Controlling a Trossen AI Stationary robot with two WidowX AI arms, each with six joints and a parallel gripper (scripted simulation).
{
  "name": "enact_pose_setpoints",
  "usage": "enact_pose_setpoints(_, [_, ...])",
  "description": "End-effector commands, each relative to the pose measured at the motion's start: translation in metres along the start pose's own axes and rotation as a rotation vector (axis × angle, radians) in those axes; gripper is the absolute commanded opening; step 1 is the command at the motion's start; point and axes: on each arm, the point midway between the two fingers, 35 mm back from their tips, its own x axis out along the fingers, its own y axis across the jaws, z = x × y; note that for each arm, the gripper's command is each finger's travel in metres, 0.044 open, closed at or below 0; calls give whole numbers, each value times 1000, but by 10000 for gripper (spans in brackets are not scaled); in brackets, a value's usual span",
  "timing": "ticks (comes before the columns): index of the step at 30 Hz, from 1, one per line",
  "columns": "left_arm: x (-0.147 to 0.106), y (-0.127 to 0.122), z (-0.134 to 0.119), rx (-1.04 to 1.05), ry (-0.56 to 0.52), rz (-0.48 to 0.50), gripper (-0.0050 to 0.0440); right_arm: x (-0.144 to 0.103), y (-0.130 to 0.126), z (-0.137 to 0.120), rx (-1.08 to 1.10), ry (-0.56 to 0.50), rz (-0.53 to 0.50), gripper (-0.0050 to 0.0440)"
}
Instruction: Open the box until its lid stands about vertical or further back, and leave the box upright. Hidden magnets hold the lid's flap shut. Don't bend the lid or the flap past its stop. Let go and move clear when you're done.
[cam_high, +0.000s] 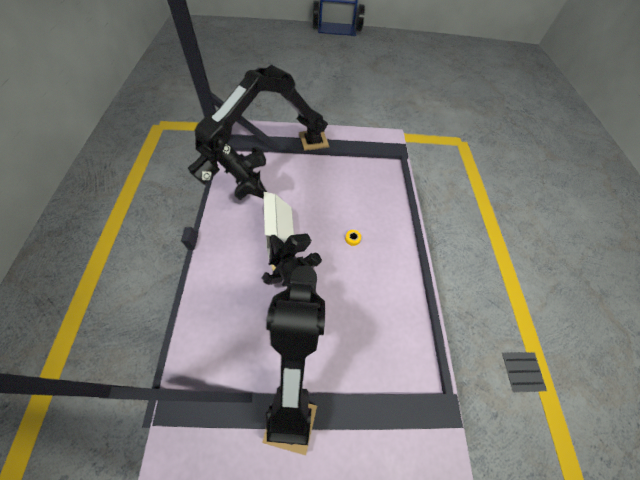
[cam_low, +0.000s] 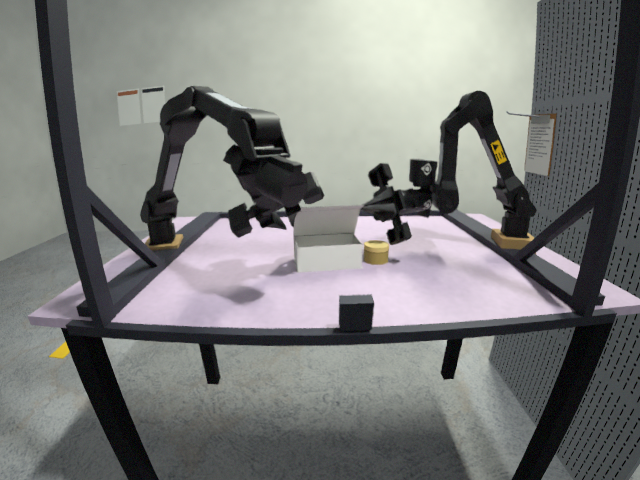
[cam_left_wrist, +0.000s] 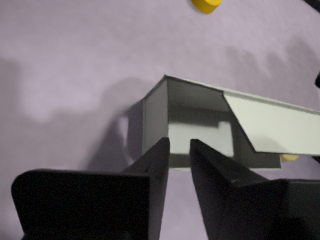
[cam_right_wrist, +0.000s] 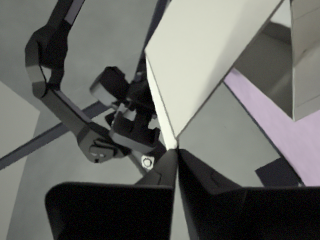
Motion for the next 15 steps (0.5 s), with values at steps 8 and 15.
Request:
enact_pose_setpoints(8, [0,-16,0,-16,12,-11,60,0,3,0,-1,0,6,3])
enact_pose_setpoints(15, [1,-18,-1,-16,13,-12,60,0,3,0,-1,0,6,3])
